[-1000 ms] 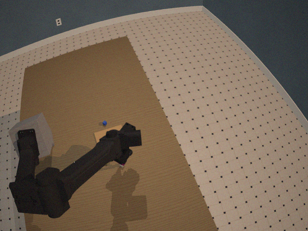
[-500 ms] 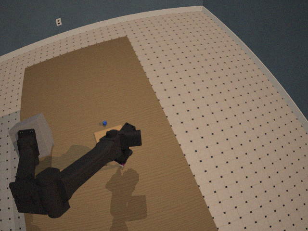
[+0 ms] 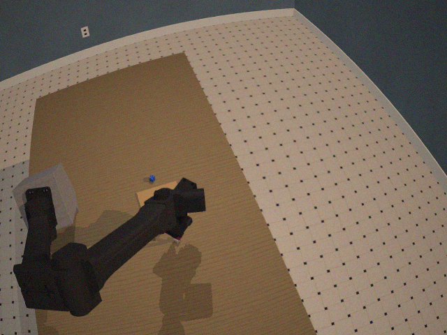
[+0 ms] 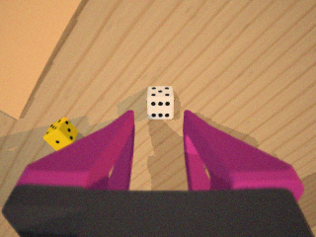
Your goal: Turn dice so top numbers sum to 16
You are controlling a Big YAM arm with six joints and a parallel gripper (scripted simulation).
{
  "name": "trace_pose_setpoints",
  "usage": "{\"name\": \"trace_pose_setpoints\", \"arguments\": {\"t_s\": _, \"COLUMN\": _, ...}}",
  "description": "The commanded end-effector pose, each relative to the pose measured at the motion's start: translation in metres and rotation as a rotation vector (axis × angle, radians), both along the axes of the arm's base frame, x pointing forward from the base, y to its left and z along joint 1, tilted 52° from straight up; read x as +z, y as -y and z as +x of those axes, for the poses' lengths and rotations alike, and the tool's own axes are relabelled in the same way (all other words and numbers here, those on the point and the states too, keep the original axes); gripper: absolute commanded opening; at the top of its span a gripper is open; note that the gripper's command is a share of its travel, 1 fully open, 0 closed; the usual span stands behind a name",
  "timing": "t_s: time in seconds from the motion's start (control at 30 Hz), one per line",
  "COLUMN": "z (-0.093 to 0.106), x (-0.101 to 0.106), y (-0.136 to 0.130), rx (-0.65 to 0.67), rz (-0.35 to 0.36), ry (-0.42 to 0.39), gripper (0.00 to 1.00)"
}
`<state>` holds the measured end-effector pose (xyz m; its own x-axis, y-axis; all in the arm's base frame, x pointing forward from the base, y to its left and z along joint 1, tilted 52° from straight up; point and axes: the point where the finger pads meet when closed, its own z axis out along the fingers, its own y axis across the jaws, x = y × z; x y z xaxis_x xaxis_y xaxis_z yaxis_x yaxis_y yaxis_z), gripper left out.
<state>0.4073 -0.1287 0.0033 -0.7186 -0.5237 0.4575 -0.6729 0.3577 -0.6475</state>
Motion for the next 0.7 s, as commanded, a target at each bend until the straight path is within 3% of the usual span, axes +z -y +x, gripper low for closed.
{"name": "trace_pose_setpoints", "arguments": {"t_s": 0.0, "z": 0.0057, "x": -0.0041, "y": -0.0060, "rx": 0.008, "rz": 0.004, "ry": 0.003, "gripper": 0.30}}
{"name": "trace_pose_setpoints", "arguments": {"t_s": 0.67, "z": 0.0083, "x": -0.0024, "y": -0.0053, "rx": 0.007, "rz": 0.004, "ry": 0.002, "gripper": 0.30}}
